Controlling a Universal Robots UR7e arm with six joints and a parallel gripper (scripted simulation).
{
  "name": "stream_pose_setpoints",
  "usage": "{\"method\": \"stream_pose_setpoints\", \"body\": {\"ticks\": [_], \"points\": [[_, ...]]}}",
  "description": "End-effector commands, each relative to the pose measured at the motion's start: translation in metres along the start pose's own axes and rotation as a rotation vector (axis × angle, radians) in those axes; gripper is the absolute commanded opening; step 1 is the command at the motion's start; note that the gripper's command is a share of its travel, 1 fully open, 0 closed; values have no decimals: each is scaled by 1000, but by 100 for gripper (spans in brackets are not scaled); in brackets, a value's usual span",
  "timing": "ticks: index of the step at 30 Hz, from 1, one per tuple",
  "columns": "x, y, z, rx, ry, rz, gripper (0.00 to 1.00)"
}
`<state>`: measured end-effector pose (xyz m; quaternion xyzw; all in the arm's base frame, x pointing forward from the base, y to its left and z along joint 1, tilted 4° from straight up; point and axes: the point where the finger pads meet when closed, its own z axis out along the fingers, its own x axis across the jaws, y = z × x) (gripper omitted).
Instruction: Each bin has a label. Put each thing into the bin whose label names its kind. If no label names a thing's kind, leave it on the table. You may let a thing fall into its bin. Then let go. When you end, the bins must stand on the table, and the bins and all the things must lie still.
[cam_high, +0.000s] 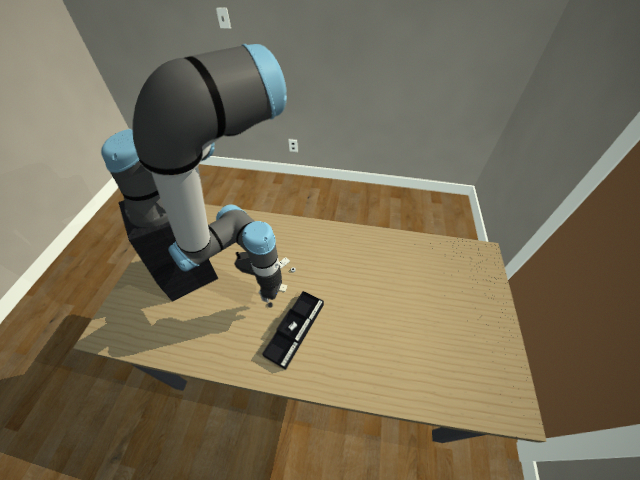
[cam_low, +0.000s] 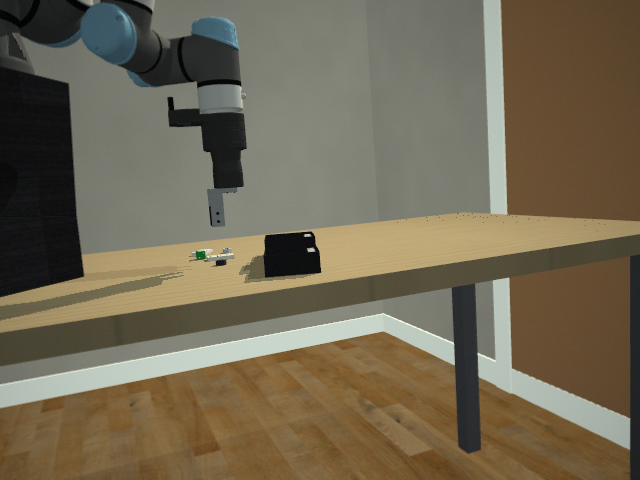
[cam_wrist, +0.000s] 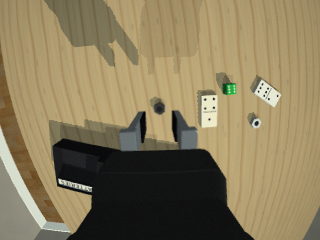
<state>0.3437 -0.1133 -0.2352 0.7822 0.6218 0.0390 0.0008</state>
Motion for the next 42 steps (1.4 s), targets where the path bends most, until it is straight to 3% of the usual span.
{"method": "stream_pose_setpoints", "body": {"ticks": [1,3,13,42], "points": [[0,2,16,-3,-2,-2,64],[0,2,16,-3,-2,-2,64],[0,2,56,-3,-2,-2,64],[0,1,68,-1,-1,-1,64]]}}
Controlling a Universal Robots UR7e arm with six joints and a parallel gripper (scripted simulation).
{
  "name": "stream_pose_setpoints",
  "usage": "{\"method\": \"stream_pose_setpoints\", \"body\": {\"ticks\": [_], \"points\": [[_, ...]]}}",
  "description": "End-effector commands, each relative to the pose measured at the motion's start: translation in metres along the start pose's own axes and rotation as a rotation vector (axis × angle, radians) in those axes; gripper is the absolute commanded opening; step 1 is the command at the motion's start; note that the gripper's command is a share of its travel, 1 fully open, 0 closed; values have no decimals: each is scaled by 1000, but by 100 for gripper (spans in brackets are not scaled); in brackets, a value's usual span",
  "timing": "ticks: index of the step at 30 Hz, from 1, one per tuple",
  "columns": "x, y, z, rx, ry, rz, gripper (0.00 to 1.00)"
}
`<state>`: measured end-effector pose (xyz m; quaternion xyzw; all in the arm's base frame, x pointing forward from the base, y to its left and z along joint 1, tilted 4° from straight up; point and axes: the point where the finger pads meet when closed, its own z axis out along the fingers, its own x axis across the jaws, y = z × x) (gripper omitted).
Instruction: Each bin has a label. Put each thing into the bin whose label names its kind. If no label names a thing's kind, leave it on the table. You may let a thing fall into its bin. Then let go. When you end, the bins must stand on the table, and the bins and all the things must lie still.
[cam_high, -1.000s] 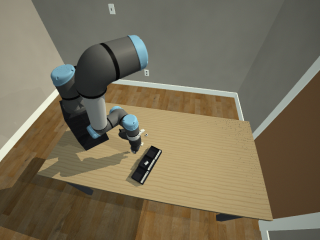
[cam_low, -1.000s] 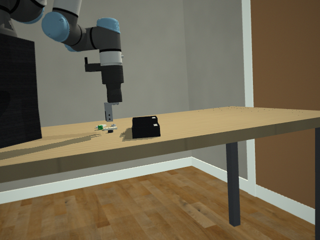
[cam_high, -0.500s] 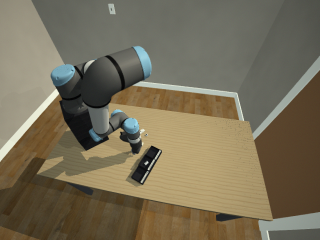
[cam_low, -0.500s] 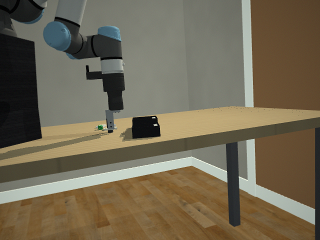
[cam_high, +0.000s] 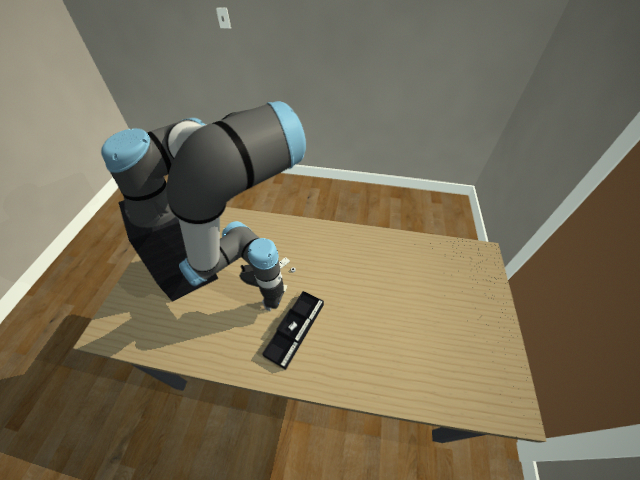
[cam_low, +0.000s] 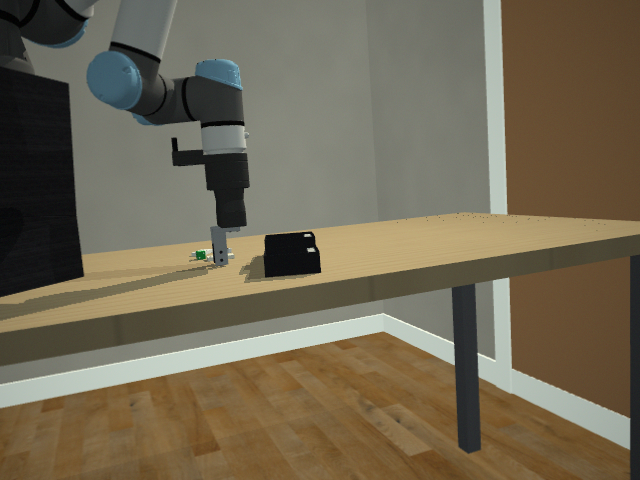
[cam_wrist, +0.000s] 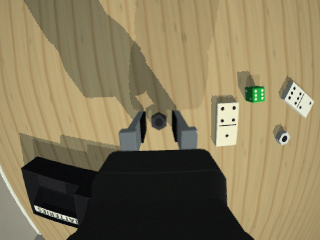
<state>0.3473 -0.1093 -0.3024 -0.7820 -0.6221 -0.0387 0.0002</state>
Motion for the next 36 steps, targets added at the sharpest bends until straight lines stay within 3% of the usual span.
{"method": "stream_pose_setpoints", "body": {"ticks": [1,5,6,36], "points": [[-1,1,0,-3,-2,0,64],[-1,1,0,-3,-2,0,64],[-1,1,0,-3,-2,0,34],[-1,1,0,-3,-2,0,34]]}}
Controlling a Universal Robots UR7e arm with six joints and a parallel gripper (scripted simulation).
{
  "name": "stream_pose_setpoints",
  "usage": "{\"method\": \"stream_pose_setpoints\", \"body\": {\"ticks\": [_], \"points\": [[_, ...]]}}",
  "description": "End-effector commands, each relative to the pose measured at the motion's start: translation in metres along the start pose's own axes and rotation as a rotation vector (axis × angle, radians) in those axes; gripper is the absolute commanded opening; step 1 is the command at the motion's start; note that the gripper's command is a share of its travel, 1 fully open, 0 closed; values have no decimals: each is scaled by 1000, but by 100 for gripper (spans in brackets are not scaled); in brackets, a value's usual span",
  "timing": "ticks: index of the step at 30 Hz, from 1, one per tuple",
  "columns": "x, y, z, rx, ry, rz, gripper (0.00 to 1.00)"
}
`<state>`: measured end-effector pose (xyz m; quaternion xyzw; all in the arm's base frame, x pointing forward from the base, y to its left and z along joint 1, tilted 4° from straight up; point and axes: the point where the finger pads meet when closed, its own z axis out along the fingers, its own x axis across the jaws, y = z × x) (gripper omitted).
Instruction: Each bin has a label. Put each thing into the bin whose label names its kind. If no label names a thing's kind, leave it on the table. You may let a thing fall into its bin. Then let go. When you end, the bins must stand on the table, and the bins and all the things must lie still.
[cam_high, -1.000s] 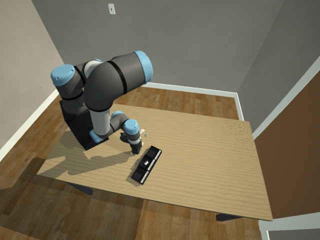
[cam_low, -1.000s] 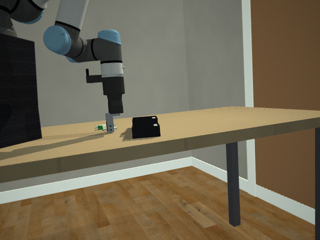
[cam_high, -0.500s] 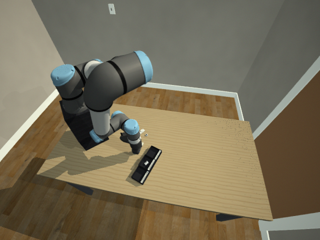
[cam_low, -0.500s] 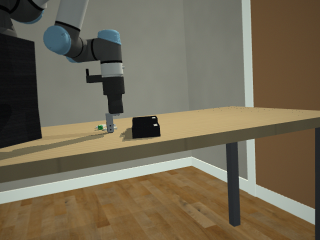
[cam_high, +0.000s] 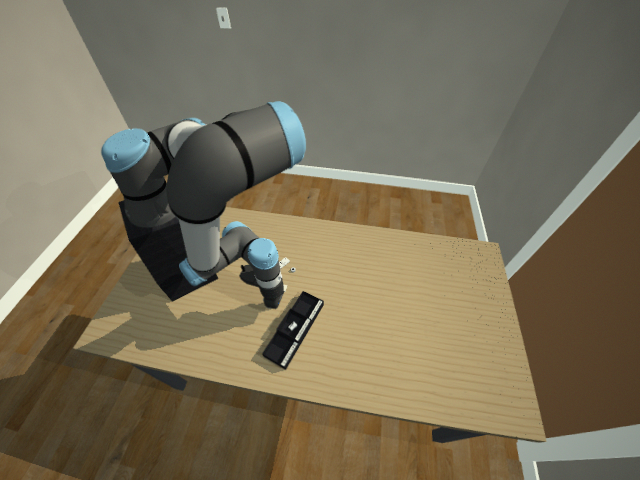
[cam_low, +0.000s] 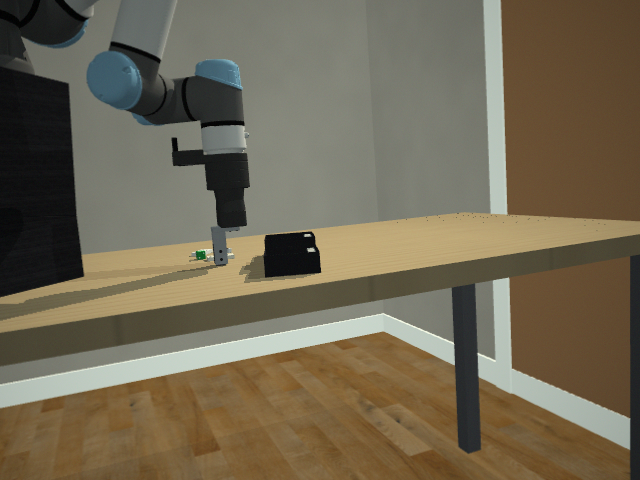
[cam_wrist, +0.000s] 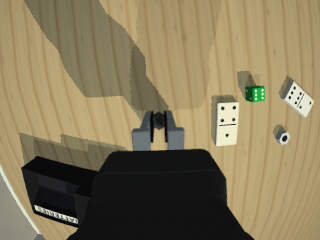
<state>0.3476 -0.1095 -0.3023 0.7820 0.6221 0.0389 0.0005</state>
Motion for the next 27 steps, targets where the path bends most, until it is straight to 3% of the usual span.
{"method": "stream_pose_setpoints", "body": {"ticks": [1,21,27], "points": [[0,1,0,-2,-1,0,34],[0,0,-60,0,-1,1,34],[0,0,-60,0,-1,1,34]]}}
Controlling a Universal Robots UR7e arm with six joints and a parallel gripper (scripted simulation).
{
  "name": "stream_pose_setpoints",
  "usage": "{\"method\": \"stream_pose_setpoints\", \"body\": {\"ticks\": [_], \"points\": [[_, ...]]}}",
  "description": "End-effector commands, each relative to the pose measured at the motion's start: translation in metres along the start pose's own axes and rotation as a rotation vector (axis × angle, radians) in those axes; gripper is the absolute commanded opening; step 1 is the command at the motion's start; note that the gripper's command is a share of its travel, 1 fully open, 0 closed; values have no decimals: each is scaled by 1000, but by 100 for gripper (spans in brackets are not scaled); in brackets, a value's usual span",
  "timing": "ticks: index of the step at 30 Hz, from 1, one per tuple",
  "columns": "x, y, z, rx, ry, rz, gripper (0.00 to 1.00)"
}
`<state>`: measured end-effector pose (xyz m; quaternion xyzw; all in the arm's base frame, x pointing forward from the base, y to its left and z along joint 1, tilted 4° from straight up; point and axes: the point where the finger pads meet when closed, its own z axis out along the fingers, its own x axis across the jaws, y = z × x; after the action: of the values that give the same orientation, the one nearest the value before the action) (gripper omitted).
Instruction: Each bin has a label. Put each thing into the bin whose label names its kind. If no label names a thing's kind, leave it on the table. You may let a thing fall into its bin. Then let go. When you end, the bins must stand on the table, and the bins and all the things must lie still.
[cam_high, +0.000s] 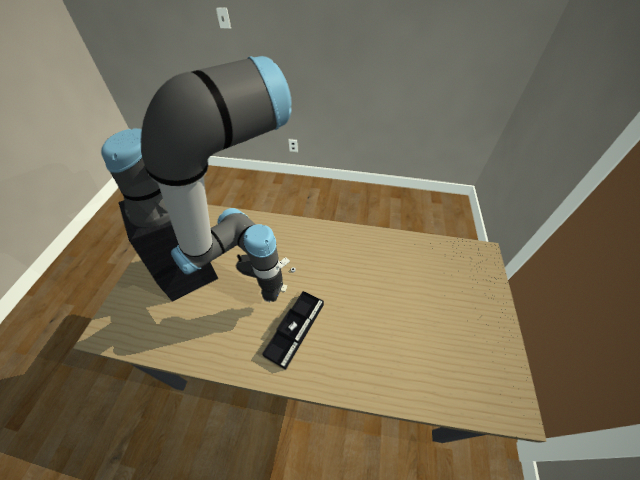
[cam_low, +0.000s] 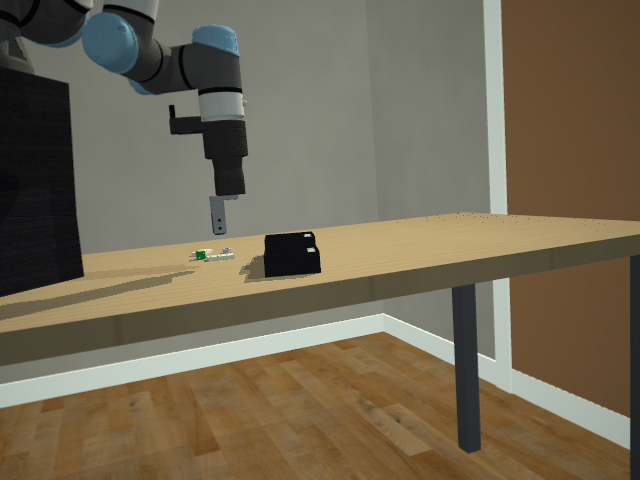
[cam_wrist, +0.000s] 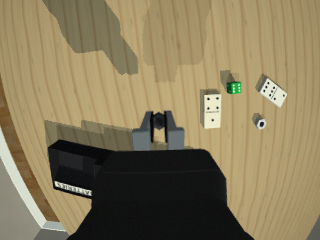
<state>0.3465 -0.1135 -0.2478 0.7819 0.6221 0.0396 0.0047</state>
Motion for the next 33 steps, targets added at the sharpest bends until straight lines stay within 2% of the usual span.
{"method": "stream_pose_setpoints", "body": {"ticks": [1,18,20,27,32,33], "points": [[1,-3,-6,7,4,1,34],[1,-1,-5,6,3,0,34],[1,-2,-13,7,4,1,34],[1,-2,-13,7,4,1,34],[6,31,-13,2,1,-1,34],[6,31,-13,2,1,-1,34]]}}
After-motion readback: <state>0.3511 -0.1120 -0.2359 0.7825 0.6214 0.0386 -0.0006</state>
